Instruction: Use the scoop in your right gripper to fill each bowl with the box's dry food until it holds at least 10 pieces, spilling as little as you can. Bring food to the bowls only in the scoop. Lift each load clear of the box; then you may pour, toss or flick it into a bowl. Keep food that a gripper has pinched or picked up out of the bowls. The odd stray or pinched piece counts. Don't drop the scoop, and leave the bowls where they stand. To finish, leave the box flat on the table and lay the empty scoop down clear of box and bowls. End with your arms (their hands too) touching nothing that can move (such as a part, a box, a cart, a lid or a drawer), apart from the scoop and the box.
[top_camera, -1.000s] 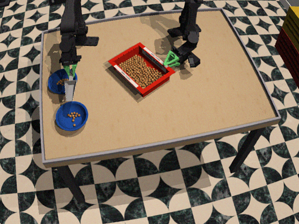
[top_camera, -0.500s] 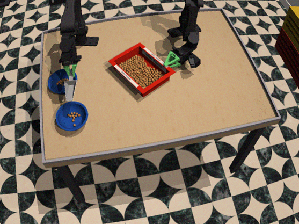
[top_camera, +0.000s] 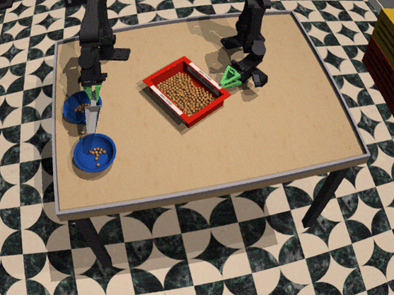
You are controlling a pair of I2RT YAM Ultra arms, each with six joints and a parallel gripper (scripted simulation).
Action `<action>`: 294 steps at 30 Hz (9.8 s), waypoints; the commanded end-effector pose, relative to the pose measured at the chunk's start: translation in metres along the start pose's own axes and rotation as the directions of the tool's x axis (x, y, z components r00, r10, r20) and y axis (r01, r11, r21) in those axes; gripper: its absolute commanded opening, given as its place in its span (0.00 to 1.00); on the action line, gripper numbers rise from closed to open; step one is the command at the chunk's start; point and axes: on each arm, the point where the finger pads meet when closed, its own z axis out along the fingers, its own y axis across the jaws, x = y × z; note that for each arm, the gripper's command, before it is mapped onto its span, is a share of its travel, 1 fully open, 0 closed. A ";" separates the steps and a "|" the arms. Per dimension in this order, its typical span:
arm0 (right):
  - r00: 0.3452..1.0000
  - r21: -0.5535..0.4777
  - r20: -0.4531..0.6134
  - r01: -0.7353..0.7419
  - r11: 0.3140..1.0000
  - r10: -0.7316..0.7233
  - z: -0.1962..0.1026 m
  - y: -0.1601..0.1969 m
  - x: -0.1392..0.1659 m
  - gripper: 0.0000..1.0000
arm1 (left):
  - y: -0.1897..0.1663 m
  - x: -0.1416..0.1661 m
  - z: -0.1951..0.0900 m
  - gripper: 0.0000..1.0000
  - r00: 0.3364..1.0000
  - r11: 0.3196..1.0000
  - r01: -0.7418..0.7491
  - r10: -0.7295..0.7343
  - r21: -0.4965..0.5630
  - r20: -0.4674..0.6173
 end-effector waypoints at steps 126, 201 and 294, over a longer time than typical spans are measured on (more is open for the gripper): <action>0.958 -0.176 -0.013 0.281 0.944 -0.287 0.013 0.113 0.070 0.00 | -0.315 -0.176 -0.260 0.26 -0.045 0.197 -0.328 0.974 -0.924 0.224; 0.961 -0.173 0.011 0.275 0.946 -0.277 0.052 0.114 0.078 0.32 | -0.315 -0.176 -0.260 0.26 -0.045 0.197 -0.328 0.974 -0.924 0.224; 0.434 0.073 0.901 -0.135 0.988 -0.008 -0.269 -0.055 -0.151 0.32 | -0.313 -0.176 -0.253 0.26 -0.041 0.202 -0.351 0.972 -0.914 0.231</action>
